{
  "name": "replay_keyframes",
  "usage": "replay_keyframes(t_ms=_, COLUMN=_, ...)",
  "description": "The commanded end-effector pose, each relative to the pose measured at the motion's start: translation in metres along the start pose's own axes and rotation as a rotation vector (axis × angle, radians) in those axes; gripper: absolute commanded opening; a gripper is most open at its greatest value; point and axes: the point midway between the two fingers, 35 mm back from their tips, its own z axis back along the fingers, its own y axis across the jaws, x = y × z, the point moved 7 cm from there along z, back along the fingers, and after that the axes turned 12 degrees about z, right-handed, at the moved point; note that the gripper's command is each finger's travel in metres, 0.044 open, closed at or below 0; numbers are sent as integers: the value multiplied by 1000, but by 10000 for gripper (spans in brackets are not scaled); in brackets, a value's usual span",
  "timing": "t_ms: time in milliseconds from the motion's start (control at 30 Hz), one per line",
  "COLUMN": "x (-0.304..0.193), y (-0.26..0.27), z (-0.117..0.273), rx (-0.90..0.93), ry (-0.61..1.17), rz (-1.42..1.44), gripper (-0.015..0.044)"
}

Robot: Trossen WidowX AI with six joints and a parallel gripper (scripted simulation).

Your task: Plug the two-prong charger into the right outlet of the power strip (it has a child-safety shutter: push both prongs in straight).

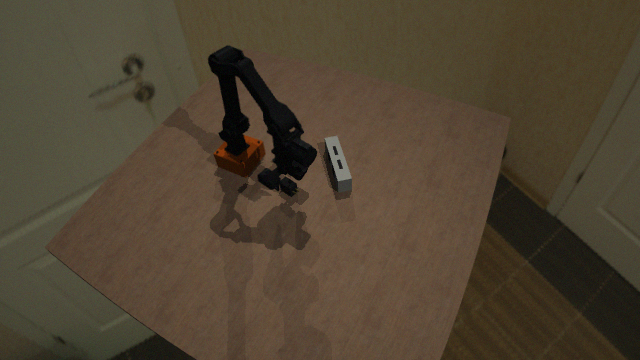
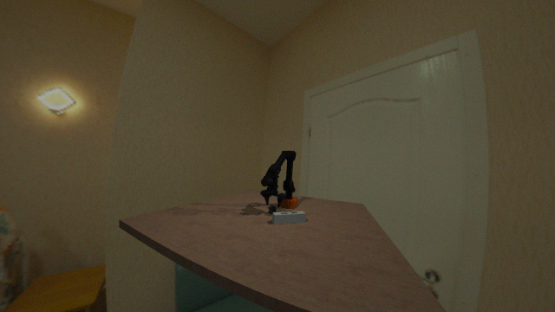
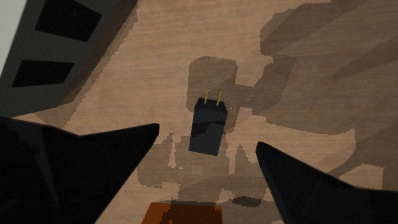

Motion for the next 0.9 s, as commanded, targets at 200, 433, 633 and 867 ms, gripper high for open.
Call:
replay_keyframes(t_ms=200, x=1, y=0, z=-18, rx=5, ry=7, rz=-6, gripper=440)
replay_keyframes(t_ms=433, x=1, y=0, z=-30, rx=5, ry=7, rz=-6, gripper=440)
replay_keyframes(t_ms=633, x=1, y=0, z=-39, rx=5, ry=7, rz=-6, gripper=440)
replay_keyframes(t_ms=867, x=1, y=0, z=-38, rx=1, ry=4, rz=0, gripper=361)
